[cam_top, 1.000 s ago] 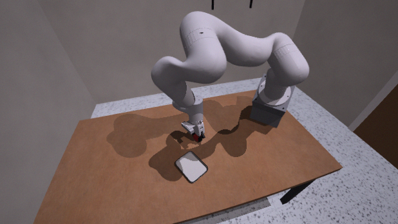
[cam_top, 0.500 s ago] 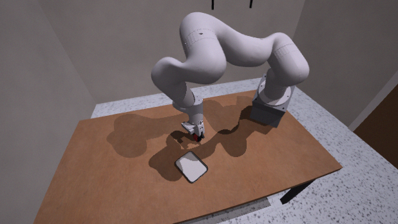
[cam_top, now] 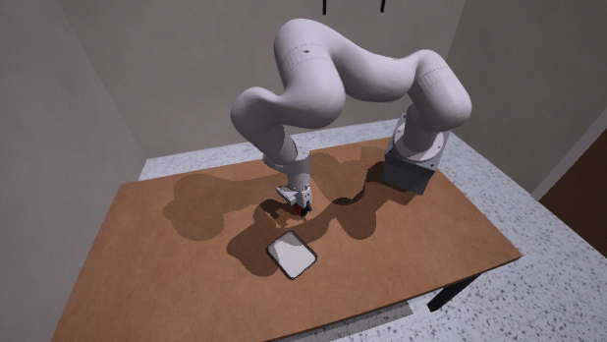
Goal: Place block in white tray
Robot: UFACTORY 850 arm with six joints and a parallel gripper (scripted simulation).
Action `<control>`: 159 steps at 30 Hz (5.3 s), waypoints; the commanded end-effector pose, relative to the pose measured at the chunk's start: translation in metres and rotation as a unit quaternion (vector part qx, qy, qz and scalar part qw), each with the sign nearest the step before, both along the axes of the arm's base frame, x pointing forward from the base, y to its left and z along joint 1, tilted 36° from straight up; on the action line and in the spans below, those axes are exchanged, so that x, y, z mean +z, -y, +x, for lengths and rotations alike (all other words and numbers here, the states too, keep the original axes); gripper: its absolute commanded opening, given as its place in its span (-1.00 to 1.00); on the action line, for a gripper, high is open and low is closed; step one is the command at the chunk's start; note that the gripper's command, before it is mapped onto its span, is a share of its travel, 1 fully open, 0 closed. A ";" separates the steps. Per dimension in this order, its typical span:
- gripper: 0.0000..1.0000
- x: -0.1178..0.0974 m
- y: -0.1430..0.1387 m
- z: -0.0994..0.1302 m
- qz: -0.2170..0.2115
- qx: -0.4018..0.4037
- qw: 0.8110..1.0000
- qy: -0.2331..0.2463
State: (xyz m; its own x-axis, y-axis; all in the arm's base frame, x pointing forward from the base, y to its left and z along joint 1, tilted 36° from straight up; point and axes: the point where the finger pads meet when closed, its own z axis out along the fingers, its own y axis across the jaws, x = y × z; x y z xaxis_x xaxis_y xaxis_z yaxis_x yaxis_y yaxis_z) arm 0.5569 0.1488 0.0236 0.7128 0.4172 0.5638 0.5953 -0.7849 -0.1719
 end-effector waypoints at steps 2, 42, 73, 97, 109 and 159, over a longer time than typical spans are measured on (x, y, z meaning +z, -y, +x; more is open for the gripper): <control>-1.00 0.000 0.000 0.000 0.000 0.000 1.000 0.000; -1.00 0.039 0.022 -0.017 0.000 0.000 1.000 0.000; -1.00 0.065 0.003 -0.019 0.001 0.000 1.000 0.001; -1.00 0.161 -0.146 0.008 0.000 0.000 1.000 0.001; -1.00 0.161 -0.146 0.008 0.000 0.000 1.000 0.001; -1.00 0.119 -0.171 0.028 0.000 0.000 1.000 0.000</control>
